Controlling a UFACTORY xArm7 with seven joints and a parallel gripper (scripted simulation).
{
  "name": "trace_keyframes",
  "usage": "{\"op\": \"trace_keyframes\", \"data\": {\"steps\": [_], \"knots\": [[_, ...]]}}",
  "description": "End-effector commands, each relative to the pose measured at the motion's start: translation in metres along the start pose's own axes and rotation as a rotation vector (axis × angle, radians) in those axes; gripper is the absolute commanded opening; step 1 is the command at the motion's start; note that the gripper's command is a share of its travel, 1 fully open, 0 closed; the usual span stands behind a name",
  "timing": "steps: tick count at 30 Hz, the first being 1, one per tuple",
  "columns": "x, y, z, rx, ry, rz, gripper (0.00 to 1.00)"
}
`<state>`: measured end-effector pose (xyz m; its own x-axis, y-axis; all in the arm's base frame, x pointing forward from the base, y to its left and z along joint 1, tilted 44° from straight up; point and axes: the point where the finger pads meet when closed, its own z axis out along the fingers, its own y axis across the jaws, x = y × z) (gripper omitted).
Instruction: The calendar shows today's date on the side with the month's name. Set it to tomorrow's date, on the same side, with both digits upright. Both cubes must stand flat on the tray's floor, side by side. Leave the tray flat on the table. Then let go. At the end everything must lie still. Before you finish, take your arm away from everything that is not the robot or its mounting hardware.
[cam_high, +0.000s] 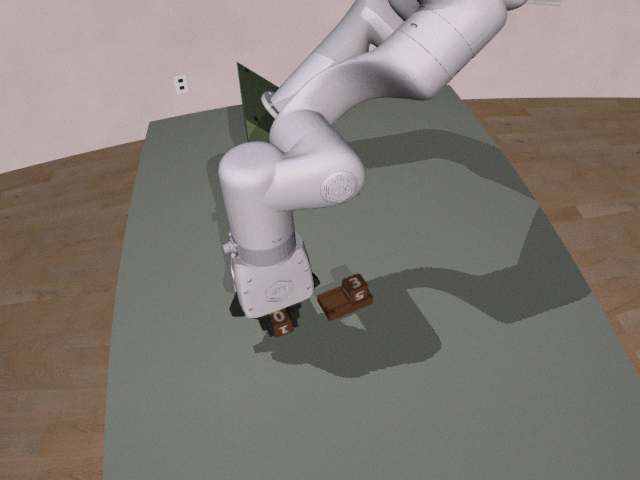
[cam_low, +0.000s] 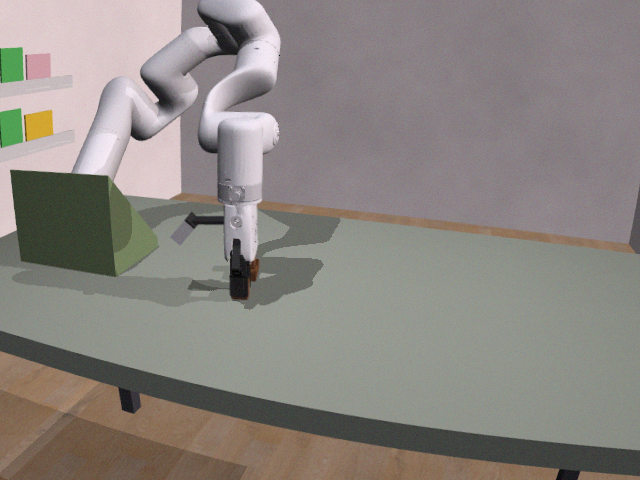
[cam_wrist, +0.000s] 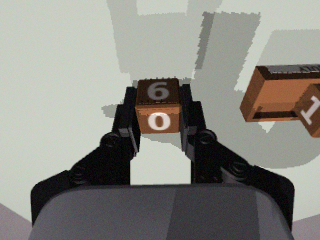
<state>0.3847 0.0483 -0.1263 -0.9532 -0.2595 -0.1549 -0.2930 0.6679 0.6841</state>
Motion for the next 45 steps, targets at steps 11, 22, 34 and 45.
{"op": "trace_keyframes", "data": {"steps": [11, 22, 34, 45], "knots": [[-0.0008, -0.0015, -0.0019, 0.004, -0.003, 0.000, 0.27], [-0.0008, -0.0015, -0.0019, 0.004, -0.003, 0.000, 0.27], [-0.0008, -0.0015, -0.0019, 0.004, -0.003, 0.000, 0.27], [-0.0008, -0.0015, -0.0019, 0.004, -0.003, 0.000, 0.35]]}}
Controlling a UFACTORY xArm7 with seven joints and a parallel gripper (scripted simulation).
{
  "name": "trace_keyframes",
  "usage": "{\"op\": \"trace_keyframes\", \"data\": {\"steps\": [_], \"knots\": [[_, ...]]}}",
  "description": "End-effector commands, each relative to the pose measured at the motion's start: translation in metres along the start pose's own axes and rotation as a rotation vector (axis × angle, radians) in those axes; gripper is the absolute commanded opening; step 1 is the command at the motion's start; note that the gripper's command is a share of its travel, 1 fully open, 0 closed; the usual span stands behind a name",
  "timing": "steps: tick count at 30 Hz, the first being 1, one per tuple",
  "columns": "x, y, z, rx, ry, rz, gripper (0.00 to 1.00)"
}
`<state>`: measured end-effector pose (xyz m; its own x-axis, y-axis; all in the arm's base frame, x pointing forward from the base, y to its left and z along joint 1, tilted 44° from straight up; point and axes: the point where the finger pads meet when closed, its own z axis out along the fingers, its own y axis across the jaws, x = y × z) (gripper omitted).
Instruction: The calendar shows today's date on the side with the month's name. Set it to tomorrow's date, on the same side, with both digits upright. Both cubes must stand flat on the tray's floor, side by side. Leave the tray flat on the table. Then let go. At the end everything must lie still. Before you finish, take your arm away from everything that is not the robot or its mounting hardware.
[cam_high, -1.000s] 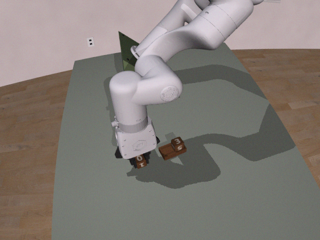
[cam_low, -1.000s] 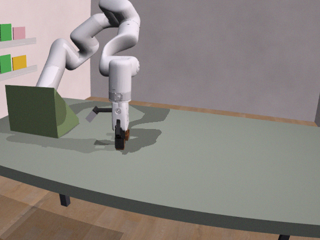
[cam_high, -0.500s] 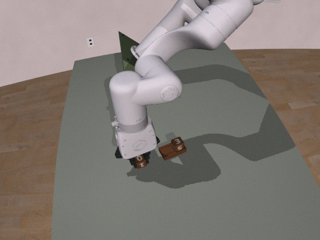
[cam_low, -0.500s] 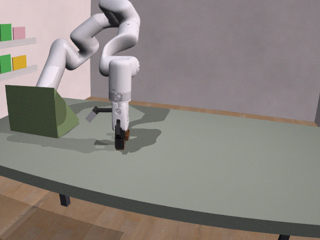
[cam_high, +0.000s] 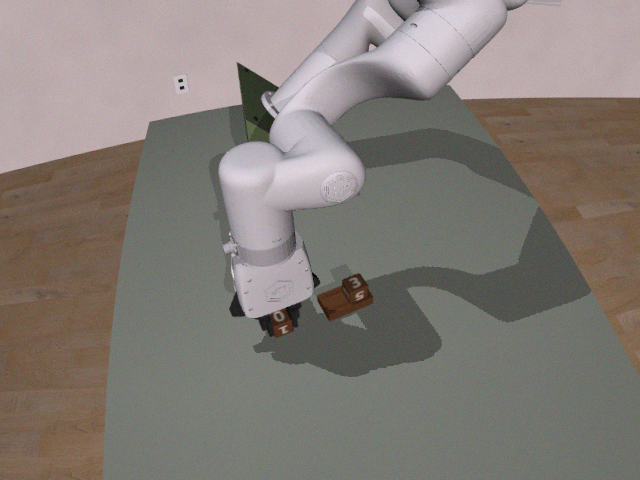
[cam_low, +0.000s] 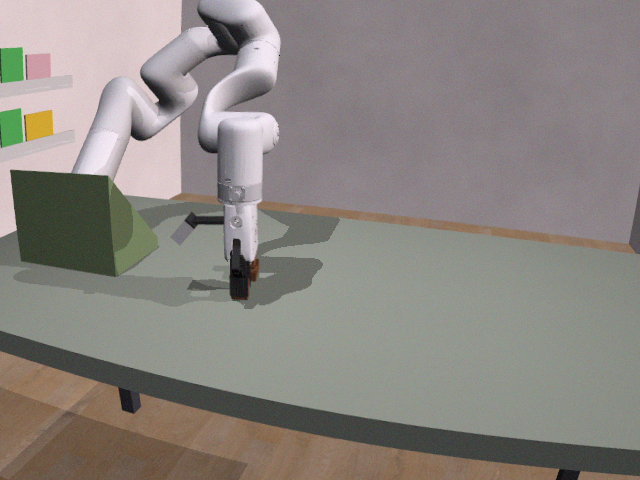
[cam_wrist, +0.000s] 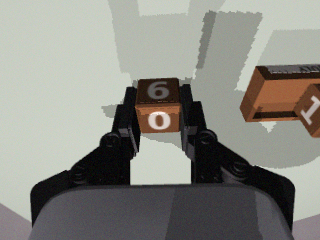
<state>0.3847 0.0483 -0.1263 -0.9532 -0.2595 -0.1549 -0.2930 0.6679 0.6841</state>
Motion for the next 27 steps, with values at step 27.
{"op": "trace_keyframes", "data": {"steps": [27], "knots": [[-0.001, -0.001, -0.016, 0.004, -0.003, 0.000, 0.47]]}}
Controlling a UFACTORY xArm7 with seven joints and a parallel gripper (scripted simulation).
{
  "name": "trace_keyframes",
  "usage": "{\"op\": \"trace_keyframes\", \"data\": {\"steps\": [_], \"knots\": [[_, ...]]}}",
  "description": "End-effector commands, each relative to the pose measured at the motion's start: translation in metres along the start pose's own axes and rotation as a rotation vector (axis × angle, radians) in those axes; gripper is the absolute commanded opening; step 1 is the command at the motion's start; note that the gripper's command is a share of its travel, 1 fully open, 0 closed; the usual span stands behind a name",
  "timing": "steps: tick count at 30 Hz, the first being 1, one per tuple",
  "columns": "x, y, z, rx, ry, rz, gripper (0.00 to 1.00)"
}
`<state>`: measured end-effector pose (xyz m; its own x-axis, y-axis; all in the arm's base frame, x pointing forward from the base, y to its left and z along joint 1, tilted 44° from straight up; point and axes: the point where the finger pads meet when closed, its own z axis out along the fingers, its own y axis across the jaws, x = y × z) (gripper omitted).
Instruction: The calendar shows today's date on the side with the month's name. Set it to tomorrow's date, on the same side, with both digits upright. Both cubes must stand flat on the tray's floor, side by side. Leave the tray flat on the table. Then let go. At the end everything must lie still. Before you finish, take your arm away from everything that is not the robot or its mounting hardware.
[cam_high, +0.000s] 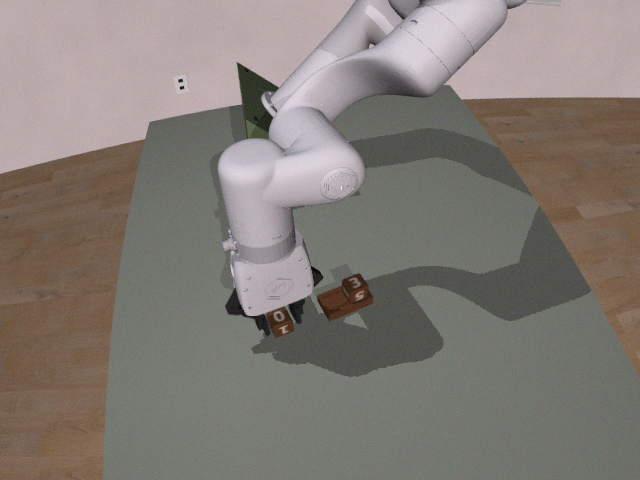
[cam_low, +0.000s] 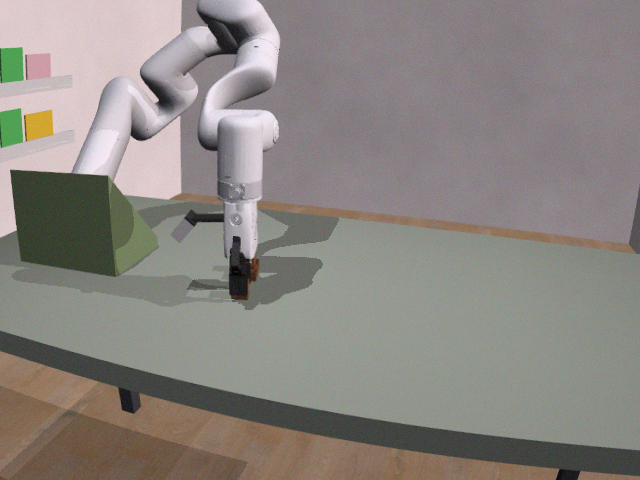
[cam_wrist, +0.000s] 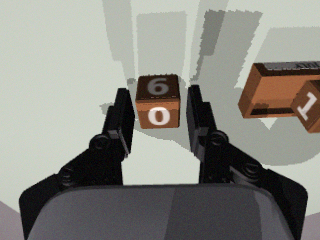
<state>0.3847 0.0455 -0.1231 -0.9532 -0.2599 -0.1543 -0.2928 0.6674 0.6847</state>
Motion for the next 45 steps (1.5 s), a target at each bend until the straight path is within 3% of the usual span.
{"op": "trace_keyframes", "data": {"steps": [1, 16, 25, 26, 45], "knots": [[-0.001, -0.002, -0.016, 0.005, -0.004, 0.000, 0.47], [-0.001, -0.001, -0.080, 0.005, -0.004, 0.000, 0.47], [-0.001, -0.001, -0.088, 0.005, -0.004, 0.000, 0.47], [-0.001, -0.001, -0.088, 0.005, -0.004, 0.000, 1.00], [-0.001, -0.001, -0.088, 0.005, -0.004, 0.000, 1.00]]}}
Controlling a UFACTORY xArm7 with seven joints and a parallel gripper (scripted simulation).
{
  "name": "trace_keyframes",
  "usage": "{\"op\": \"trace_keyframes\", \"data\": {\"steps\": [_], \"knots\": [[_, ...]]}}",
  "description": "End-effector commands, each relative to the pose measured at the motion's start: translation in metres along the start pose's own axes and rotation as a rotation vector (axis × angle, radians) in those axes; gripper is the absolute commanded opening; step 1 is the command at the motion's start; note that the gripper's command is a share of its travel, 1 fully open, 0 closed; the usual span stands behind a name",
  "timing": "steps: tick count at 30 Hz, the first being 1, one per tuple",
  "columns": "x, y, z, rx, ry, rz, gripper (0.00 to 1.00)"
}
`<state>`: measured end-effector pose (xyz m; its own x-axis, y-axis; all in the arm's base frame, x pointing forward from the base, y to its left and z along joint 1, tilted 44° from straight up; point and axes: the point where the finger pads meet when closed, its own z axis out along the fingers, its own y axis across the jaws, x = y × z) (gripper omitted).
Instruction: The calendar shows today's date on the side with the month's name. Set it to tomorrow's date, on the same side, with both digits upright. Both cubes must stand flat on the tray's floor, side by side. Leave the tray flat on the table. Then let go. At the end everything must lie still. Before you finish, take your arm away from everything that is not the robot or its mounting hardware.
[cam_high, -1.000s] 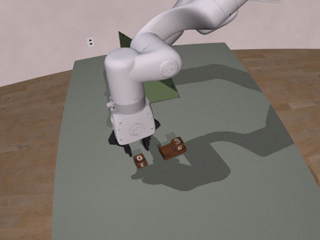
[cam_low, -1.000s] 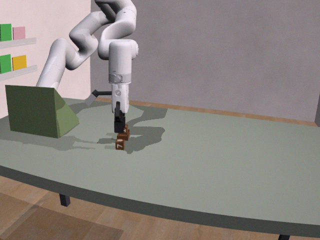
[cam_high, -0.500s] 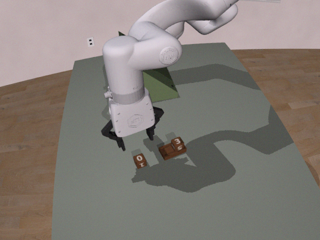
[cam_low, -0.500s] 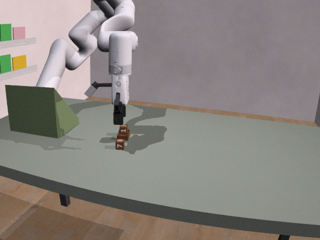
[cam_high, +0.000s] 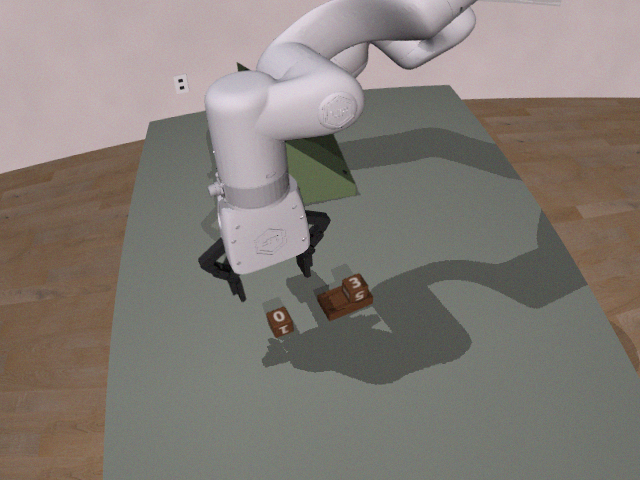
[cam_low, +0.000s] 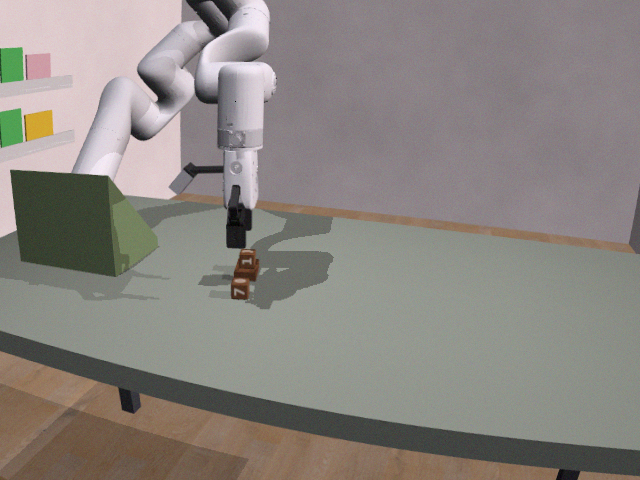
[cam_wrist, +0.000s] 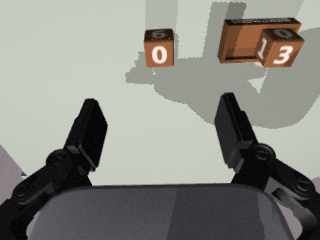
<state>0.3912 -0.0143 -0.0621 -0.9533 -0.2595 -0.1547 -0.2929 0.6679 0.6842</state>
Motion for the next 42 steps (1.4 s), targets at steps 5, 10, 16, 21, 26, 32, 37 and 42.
{"op": "trace_keyframes", "data": {"steps": [5, 10, 16, 21, 26, 32, 37, 42], "knots": [[-0.0006, -0.0013, -0.0017, 0.003, -0.003, 0.040, 1.00], [0.0000, -0.0010, 0.0002, 0.002, -0.003, 0.228, 1.00], [0.0004, -0.0009, 0.0016, 0.001, -0.002, 0.378, 1.00], [0.0007, -0.0007, 0.0030, 0.001, -0.002, 0.531, 1.00], [0.0009, -0.0006, 0.0042, 0.000, -0.002, 0.677, 1.00], [0.0011, -0.0004, 0.0056, 0.000, -0.002, 0.850, 1.00], [0.0013, -0.0003, 0.0066, 0.000, -0.002, 0.988, 1.00], [0.0013, -0.0002, 0.0075, 0.000, -0.002, 1.118, 1.00]]}}
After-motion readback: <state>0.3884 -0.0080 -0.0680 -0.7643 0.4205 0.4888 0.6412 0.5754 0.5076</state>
